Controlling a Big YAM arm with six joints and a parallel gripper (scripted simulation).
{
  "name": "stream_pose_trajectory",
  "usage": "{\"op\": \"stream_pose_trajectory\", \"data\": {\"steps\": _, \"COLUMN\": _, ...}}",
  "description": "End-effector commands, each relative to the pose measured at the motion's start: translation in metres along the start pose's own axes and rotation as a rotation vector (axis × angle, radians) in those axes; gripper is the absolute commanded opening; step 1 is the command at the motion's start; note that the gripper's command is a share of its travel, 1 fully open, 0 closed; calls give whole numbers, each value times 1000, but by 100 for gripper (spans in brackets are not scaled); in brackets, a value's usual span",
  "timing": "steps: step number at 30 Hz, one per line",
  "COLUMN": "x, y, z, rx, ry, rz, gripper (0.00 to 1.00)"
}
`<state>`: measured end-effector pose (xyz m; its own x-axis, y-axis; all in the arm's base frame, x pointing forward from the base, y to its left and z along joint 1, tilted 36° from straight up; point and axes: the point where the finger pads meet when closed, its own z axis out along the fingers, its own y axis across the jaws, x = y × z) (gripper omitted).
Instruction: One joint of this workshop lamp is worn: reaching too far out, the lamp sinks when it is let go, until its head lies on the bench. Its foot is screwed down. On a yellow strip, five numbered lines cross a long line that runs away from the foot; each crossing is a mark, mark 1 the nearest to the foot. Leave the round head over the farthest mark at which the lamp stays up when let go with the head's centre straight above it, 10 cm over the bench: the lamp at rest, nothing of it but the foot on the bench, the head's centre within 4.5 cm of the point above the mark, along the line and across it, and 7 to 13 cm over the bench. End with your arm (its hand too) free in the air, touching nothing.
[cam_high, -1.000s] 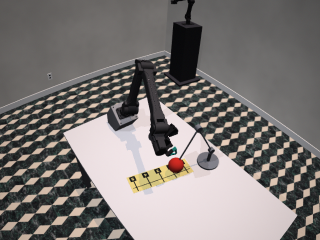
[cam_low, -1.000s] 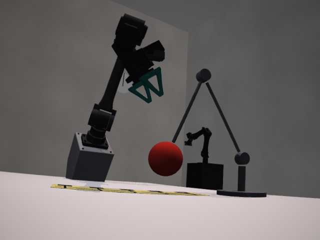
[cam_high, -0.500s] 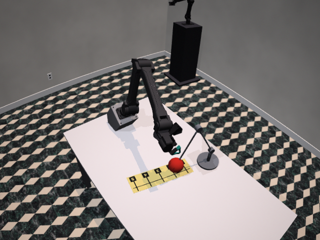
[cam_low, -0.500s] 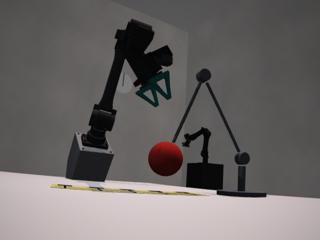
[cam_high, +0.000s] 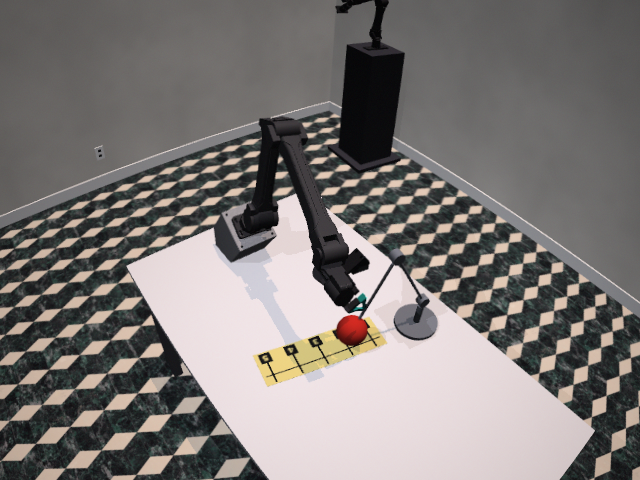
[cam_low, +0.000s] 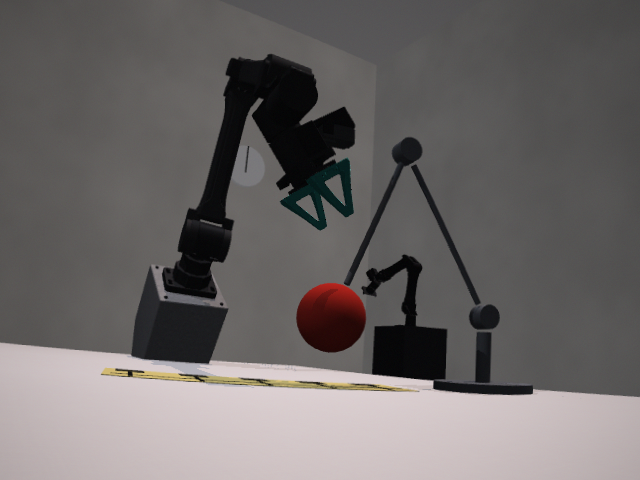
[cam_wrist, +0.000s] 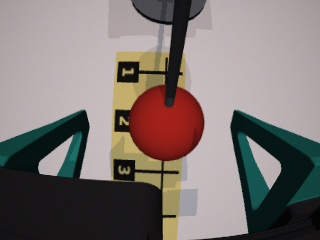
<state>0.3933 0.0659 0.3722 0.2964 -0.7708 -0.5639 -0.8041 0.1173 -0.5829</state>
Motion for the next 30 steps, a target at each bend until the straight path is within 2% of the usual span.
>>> {"op": "stream_pose_trajectory", "data": {"steps": 1, "x": -4, "y": -6, "z": 10, "rx": 7, "ry": -9, "rz": 11, "gripper": 100}}
{"op": "stream_pose_trajectory", "data": {"steps": 22, "x": -6, "y": -3, "z": 52, "rx": 14, "ry": 3, "rz": 2, "gripper": 100}}
{"op": "stream_pose_trajectory", "data": {"steps": 30, "x": -6, "y": -7, "z": 57, "rx": 14, "ry": -2, "rz": 17, "gripper": 100}}
